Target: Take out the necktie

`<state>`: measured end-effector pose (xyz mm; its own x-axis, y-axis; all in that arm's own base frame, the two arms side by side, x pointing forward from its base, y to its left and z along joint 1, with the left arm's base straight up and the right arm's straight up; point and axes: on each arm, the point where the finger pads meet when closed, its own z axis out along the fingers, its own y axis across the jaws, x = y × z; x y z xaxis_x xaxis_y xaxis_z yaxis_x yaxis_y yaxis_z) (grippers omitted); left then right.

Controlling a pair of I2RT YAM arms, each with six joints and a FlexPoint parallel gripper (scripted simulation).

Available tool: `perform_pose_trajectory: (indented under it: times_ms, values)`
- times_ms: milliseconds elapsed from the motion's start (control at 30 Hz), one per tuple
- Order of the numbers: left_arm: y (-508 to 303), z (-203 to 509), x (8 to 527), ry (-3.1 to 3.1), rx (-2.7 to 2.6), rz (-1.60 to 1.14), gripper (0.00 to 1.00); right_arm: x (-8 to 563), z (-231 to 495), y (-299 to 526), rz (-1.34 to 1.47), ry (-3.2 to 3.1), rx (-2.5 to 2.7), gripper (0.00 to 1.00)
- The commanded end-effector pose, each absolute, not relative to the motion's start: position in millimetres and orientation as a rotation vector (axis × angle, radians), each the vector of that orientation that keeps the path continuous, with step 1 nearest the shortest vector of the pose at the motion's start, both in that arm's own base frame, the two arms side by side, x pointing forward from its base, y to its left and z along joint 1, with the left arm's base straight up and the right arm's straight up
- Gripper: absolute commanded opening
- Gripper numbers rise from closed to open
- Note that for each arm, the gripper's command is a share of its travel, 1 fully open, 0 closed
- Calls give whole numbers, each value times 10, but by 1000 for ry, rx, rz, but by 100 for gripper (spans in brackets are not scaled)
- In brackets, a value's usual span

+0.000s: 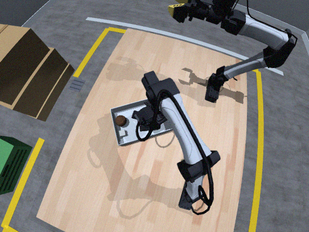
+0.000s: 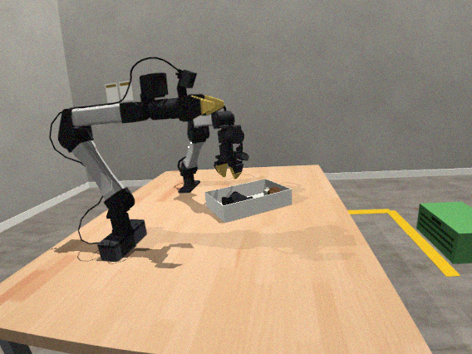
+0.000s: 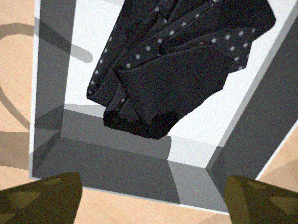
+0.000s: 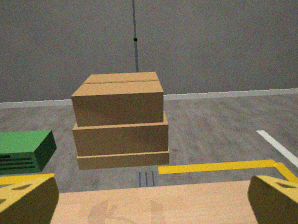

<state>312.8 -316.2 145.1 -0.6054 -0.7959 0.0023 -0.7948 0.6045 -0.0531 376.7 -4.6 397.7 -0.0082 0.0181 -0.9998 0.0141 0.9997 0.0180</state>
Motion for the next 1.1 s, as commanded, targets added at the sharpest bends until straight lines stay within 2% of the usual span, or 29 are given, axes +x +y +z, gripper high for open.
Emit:
perform_pose_trajectory:
  times_ms: [0,367,1067]
  values:
    - [-3183,1304,3100,2815,-1397,0,76,3767,3977,-46,3,1579,25,100]
    - [-3183,971,3100,2815,-1397,1,76,3767,3977,-46,3,1579,25,100]
    - [-3183,753,3101,2815,-1397,0,76,3767,3977,-46,3,1579,25,100]
